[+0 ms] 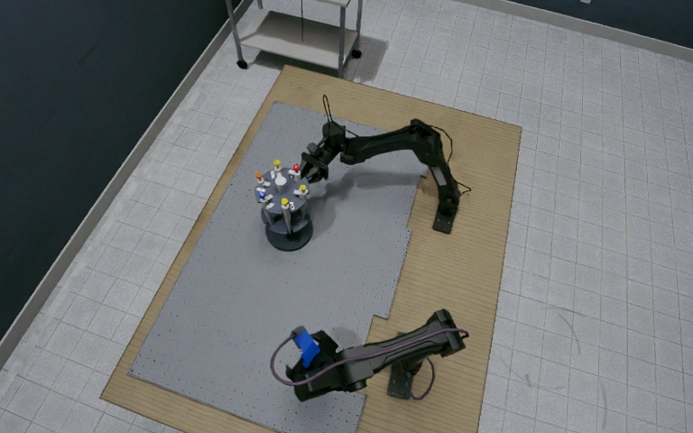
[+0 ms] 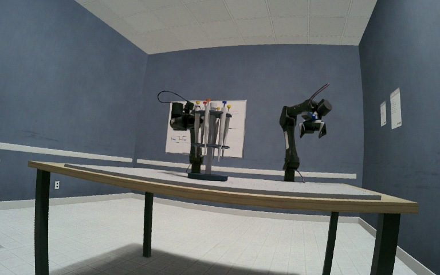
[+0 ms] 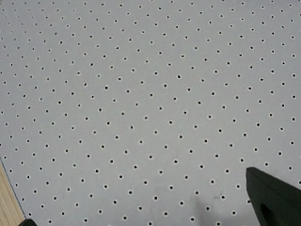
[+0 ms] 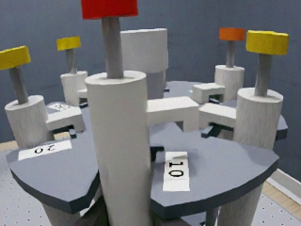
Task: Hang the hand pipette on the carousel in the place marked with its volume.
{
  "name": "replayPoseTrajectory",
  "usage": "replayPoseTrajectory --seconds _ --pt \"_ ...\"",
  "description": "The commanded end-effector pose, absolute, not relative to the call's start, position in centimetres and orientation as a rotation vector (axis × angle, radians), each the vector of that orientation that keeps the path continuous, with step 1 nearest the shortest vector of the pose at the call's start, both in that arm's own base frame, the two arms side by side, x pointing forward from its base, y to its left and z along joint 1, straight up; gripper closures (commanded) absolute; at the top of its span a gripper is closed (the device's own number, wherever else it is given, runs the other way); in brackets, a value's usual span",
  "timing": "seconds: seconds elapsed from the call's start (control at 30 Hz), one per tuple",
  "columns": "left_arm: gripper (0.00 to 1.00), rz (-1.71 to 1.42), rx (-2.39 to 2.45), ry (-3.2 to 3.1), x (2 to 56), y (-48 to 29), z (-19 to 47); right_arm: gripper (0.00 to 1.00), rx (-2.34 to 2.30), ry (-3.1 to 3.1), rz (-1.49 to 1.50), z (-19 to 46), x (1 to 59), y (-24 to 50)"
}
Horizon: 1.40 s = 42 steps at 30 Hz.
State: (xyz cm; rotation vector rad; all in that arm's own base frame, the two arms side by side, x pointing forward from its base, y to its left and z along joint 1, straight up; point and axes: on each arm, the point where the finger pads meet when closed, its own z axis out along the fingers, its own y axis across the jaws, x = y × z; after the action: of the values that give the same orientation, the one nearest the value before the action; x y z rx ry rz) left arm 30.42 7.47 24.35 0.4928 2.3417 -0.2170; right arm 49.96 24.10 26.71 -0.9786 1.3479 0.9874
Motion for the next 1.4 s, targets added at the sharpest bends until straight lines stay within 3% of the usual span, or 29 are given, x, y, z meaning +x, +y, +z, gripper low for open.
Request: replayPoseTrajectory --seconds 0.0,1.37 --pt "0.00 -0.201 0.508 2.303 30.8 7.6 25.3 0.88 -1.023 1.283 0.985 29.5 49.0 24.6" --pt "0.00 -0.201 0.508 2.303 30.8 7.6 25.3 0.88 -1.057 1.293 1.046 27.7 50.0 23.9"
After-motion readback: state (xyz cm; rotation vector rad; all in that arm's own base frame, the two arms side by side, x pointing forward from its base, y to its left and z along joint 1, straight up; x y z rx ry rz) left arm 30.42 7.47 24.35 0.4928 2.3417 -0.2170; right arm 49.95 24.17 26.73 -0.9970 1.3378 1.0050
